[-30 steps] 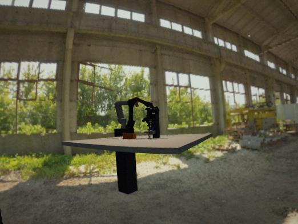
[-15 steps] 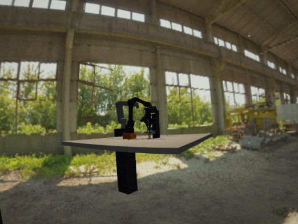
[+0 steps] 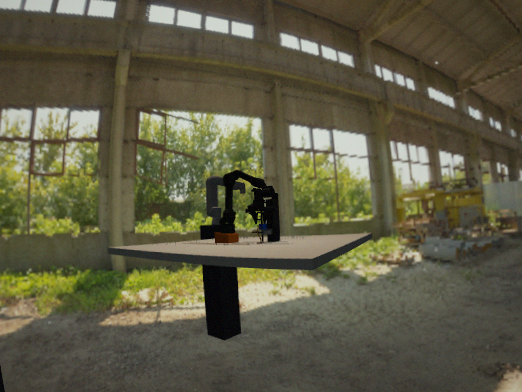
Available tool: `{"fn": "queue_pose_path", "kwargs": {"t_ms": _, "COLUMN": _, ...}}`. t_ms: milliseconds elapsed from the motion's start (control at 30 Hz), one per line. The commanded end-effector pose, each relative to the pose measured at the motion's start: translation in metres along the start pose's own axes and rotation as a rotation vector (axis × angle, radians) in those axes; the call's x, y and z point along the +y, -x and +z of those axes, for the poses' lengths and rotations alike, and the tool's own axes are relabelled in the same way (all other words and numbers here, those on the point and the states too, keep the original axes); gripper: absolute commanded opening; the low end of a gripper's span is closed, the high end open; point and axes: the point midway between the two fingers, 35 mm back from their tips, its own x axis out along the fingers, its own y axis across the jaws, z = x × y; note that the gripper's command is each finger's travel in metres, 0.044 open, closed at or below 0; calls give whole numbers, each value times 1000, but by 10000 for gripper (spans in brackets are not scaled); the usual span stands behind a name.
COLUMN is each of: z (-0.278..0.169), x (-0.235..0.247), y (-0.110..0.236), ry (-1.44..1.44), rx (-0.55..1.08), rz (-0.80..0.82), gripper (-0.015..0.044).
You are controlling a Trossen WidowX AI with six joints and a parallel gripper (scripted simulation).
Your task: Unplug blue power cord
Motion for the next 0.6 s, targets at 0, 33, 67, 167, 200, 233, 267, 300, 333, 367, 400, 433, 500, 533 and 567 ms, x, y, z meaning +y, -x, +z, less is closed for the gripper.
{"fn": "queue_pose_path", "kwargs": {"t_ms": 0, "z": 6, "x": 0, "y": 1, "ry": -5, "rx": -4, "rz": -3, "gripper": 394}}
{"fn": "queue_pose_path", "kwargs": {"t_ms": 33, "z": 11, "x": 1, "y": 2, "ry": -5, "rx": -5, "rz": -3, "gripper": 420}}
{"fn": "queue_pose_path", "kwargs": {"t_ms": 67, "z": 18, "x": 1, "y": 3, "ry": -5, "rx": -6, "rz": -3, "gripper": 440}}
{"fn": "queue_pose_path", "kwargs": {"t_ms": 167, "z": 44, "x": 1, "y": 9, "ry": -4, "rx": -8, "rz": -3, "gripper": 440}}
{"fn": "queue_pose_path", "kwargs": {"t_ms": 200, "z": 53, "x": 0, "y": 11, "ry": -4, "rx": -9, "rz": -3, "gripper": 440}}
{"fn": "queue_pose_path", "kwargs": {"t_ms": 233, "z": 59, "x": 0, "y": 12, "ry": -4, "rx": -10, "rz": -3, "gripper": 440}}
{"fn": "queue_pose_path", "kwargs": {"t_ms": 267, "z": 61, "x": -1, "y": 12, "ry": -4, "rx": -10, "rz": -3, "gripper": 440}}
{"fn": "queue_pose_path", "kwargs": {"t_ms": 300, "z": 61, "x": -1, "y": 12, "ry": -4, "rx": -10, "rz": -3, "gripper": 440}}
{"fn": "queue_pose_path", "kwargs": {"t_ms": 333, "z": 61, "x": -1, "y": 12, "ry": -4, "rx": -10, "rz": -3, "gripper": 440}}
{"fn": "queue_pose_path", "kwargs": {"t_ms": 367, "z": 61, "x": -1, "y": 12, "ry": -4, "rx": -10, "rz": -3, "gripper": 440}}
{"fn": "queue_pose_path", "kwargs": {"t_ms": 400, "z": 61, "x": -1, "y": 12, "ry": -4, "rx": -10, "rz": -3, "gripper": 440}}
{"fn": "queue_pose_path", "kwargs": {"t_ms": 433, "z": 61, "x": -1, "y": 12, "ry": -4, "rx": -10, "rz": -3, "gripper": 440}}
{"fn": "queue_pose_path", "kwargs": {"t_ms": 500, "z": 61, "x": -1, "y": 12, "ry": -4, "rx": -10, "rz": -3, "gripper": 440}}
{"fn": "queue_pose_path", "kwargs": {"t_ms": 533, "z": 61, "x": -1, "y": 12, "ry": -4, "rx": -10, "rz": -3, "gripper": 440}}
{"fn": "queue_pose_path", "kwargs": {"t_ms": 567, "z": 61, "x": -1, "y": 12, "ry": -4, "rx": -10, "rz": -3, "gripper": 440}}
